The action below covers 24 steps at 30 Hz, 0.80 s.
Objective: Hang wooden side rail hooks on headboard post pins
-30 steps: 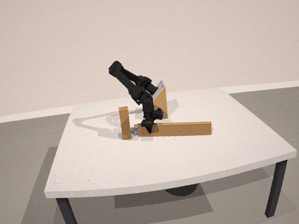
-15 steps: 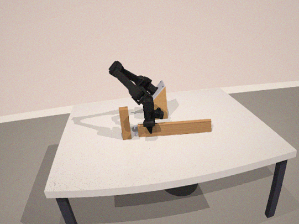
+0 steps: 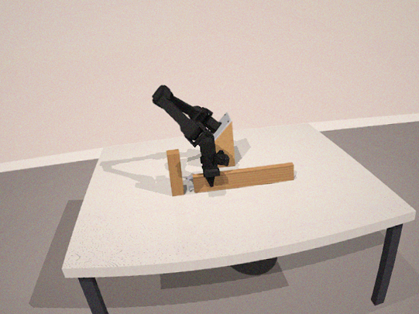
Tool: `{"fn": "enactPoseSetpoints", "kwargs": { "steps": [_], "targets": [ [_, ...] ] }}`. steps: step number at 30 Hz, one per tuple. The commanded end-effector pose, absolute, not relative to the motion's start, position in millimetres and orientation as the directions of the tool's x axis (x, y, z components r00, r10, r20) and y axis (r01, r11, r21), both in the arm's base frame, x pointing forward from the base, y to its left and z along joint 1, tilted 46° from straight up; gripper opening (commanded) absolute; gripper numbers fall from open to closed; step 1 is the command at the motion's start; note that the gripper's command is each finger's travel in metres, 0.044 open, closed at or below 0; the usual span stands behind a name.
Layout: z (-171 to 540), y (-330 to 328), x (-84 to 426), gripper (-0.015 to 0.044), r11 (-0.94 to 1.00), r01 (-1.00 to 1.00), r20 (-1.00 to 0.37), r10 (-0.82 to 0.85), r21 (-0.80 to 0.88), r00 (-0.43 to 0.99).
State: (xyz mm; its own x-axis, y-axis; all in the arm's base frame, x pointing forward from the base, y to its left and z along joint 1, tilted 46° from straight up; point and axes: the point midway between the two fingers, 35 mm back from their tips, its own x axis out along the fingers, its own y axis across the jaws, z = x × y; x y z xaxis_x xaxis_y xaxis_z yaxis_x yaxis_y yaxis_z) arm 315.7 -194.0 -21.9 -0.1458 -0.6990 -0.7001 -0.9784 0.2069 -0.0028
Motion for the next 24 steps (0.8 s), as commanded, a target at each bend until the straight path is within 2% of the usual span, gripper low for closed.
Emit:
{"fn": "enactPoseSetpoints", "kwargs": {
  "steps": [1, 24],
  "targets": [
    [-22.5, -192.3, 310.4, 0.0000, 0.180, -0.983, -0.698, -0.699, 0.034, -0.152],
    [-21.7, -192.8, 309.4, 0.0000, 0.189, -0.982, -0.700, -0.699, 0.018, -0.148]
  ]
}}
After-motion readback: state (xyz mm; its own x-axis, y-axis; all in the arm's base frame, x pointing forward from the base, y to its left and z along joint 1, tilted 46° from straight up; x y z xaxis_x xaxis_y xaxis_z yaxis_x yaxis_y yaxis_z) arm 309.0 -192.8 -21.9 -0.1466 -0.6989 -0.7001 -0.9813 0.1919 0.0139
